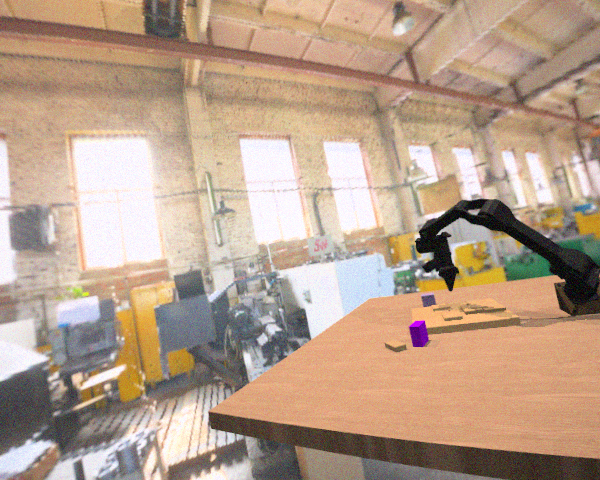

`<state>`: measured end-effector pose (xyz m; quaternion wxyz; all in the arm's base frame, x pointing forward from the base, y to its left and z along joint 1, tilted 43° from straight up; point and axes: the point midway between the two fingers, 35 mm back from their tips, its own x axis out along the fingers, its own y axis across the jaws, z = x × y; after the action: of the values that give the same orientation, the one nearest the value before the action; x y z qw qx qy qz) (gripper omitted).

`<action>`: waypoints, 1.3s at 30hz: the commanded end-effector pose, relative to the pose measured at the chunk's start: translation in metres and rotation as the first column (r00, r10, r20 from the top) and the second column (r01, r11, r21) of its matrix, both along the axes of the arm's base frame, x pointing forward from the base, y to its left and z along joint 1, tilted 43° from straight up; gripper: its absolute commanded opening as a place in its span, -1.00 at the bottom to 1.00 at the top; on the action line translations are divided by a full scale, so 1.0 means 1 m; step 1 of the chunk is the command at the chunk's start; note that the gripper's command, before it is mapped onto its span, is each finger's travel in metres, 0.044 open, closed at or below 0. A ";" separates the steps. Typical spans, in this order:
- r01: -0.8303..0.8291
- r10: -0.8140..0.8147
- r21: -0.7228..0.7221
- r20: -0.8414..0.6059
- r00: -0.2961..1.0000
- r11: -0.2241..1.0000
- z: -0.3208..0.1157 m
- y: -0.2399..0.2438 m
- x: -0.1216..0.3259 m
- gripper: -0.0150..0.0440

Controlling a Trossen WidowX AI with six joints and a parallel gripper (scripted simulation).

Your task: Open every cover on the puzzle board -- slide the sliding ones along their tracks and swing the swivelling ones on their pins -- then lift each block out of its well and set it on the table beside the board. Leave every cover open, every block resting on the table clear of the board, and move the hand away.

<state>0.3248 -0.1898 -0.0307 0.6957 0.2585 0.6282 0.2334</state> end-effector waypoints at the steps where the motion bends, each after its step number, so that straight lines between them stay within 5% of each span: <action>1: -0.001 0.001 0.004 0.004 1.000 1.000 0.000 0.000 0.000 -0.49; 39: 0.000 0.000 0.005 0.005 1.000 1.000 -0.026 0.023 0.005 -0.49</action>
<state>0.3299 -0.1694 -0.0539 0.6965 0.2561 0.6273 0.2362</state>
